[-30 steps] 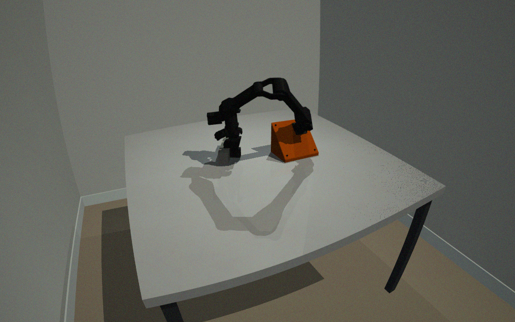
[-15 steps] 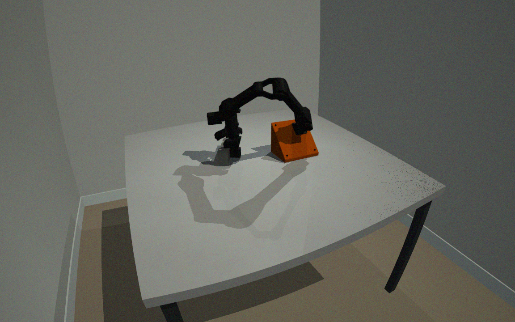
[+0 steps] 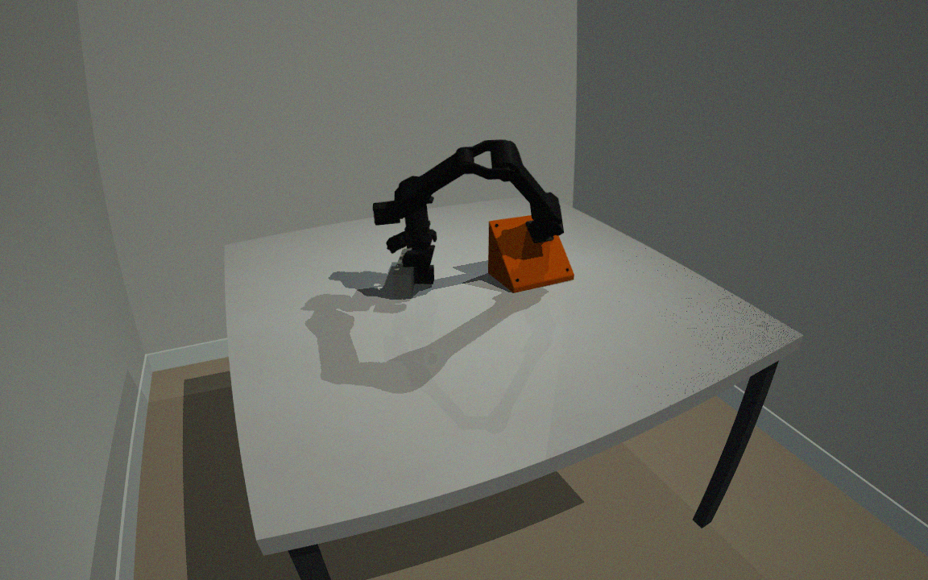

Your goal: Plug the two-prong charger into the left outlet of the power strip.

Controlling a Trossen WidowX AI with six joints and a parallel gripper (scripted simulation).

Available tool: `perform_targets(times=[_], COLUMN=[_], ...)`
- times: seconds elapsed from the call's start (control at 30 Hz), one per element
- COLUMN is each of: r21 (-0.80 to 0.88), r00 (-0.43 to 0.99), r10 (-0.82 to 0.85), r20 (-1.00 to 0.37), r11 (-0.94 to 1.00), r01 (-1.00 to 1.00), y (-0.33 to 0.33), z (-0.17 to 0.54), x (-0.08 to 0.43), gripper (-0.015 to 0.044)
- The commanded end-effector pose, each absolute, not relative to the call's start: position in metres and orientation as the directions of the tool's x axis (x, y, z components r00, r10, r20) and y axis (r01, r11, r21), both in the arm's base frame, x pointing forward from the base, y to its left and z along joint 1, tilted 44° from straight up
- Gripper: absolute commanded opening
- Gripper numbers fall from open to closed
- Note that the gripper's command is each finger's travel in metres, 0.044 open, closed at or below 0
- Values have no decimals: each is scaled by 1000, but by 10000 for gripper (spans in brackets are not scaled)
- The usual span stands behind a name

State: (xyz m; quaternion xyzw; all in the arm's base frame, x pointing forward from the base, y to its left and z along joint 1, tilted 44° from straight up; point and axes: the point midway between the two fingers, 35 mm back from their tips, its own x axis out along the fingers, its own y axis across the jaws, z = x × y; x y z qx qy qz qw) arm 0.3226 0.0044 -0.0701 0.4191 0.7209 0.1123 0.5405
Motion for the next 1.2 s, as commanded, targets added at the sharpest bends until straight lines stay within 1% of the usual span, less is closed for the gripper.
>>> perform_targets(times=[0.0, 1.17], r21=[620, 620], r00=[-43, -43], r10=[716, 716], r20=[-696, -697], r11=[631, 631], r01=[465, 465], y=[0, -3], z=[-70, -67], x=[328, 330], gripper=[0, 0])
